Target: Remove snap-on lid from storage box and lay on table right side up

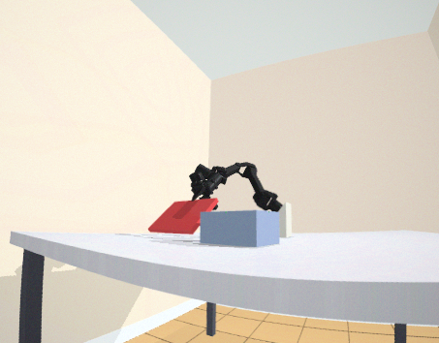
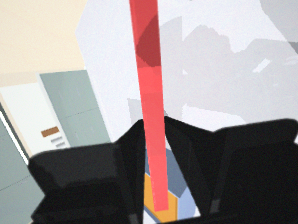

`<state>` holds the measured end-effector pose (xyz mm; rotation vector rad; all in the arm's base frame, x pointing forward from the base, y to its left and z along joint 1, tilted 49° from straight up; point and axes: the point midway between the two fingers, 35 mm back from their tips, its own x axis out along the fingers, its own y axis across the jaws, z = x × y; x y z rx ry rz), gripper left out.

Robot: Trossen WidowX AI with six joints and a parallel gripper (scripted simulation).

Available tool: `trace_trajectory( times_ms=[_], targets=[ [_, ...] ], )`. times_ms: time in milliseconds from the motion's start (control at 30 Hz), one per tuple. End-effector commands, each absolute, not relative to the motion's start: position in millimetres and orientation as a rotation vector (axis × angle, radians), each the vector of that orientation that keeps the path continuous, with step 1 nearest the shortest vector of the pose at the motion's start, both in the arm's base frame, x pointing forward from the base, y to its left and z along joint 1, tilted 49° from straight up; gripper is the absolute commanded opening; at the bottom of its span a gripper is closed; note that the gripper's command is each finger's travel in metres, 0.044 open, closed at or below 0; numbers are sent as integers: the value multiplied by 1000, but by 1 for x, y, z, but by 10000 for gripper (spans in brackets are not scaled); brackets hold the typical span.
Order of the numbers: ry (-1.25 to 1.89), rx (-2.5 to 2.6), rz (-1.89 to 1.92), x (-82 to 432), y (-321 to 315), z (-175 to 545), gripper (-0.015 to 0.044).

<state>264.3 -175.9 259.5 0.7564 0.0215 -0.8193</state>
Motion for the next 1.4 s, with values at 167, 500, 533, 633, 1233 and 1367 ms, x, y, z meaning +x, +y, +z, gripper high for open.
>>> trace_trajectory(
  times_ms=[167,500,533,633,1233,1367],
  targets=[
    [23,753,-805,266,-179,256,0],
    [23,752,-805,265,-185,251,0],
    [23,752,-805,265,-186,250,0],
    [23,752,-805,265,-188,249,0],
    [23,751,-805,264,-199,239,0],
    [22,750,-805,264,-201,237,0]
  ],
)
